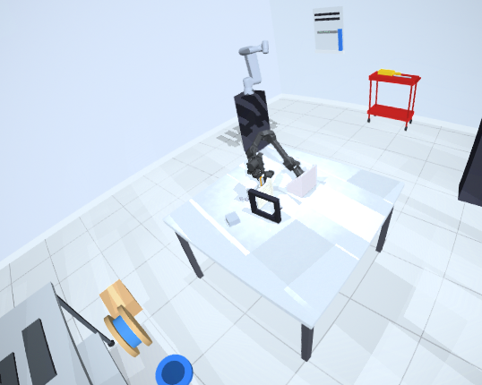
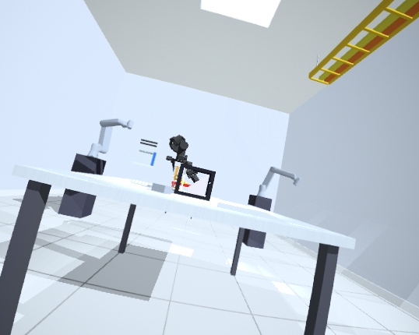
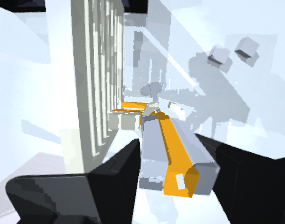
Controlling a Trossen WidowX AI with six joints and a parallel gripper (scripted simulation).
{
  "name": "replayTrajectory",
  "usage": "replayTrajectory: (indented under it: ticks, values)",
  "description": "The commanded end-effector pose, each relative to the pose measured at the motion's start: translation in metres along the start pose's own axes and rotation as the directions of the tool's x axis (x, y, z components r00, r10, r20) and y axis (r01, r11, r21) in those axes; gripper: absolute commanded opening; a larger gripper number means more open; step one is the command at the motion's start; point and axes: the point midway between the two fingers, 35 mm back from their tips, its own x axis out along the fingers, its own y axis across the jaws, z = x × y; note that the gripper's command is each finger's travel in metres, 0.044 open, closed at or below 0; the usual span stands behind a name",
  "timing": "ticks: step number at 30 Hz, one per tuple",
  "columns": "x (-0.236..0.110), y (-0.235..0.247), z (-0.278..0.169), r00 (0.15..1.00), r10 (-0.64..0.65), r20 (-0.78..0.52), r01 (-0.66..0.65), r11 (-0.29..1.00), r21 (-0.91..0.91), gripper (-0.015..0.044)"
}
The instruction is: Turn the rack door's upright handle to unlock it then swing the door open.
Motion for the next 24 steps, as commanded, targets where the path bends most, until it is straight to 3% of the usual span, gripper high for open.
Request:
replayTrajectory:
  ticks: [1, 24]
  values:
    - [0.0, 0.0, 0.0, 1.0, 0.001, 0.002, -0.001, 1.0, -0.005, 0.0299]
    - [-0.039, 0.0, 0.001, 0.999, 0.003, 0.049, -0.002, 1.0, -0.031, 0.0299]
